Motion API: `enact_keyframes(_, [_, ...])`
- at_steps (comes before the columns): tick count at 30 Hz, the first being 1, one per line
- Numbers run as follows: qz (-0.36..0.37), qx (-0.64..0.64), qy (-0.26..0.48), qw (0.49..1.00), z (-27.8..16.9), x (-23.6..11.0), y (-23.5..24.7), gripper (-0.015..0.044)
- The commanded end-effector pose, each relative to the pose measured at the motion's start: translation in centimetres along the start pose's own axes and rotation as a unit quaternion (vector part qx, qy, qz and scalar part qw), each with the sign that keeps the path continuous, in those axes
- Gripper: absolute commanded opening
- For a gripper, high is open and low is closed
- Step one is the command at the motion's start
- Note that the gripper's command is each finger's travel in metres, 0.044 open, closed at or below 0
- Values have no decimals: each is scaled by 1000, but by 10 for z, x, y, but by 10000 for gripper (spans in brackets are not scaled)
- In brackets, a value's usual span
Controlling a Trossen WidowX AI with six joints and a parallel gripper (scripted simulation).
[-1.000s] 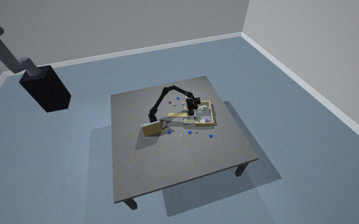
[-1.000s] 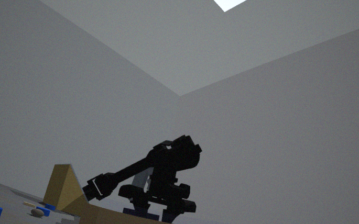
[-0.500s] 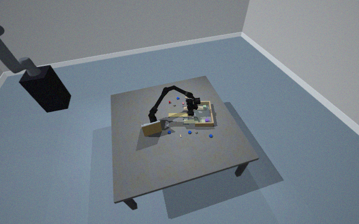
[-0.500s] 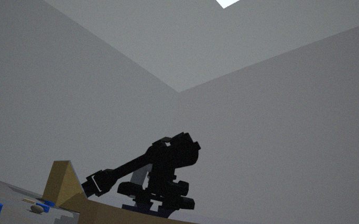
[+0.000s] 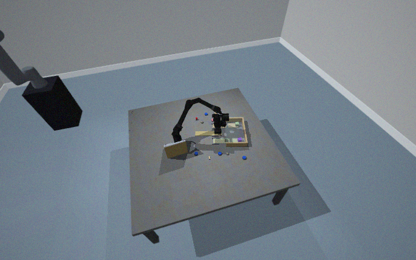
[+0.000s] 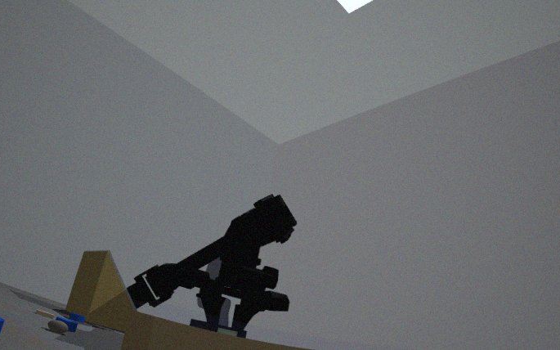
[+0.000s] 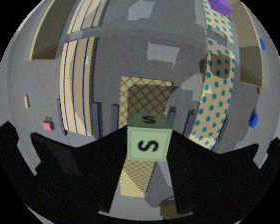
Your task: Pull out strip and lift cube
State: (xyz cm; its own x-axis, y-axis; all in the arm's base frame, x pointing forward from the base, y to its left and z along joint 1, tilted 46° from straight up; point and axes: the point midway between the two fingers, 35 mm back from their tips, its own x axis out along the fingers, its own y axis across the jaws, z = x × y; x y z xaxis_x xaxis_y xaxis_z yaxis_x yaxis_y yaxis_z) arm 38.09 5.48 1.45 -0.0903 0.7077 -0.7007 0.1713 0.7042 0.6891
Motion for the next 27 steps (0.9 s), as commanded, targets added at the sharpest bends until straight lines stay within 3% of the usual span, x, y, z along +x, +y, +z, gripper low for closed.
enact_keyframes(1, [-1, -3, -1, 1000, -20, -14, -4, 0])
enact_keyframes(27, [-1, -1, 0, 1000, -78, -21, -24, 0])
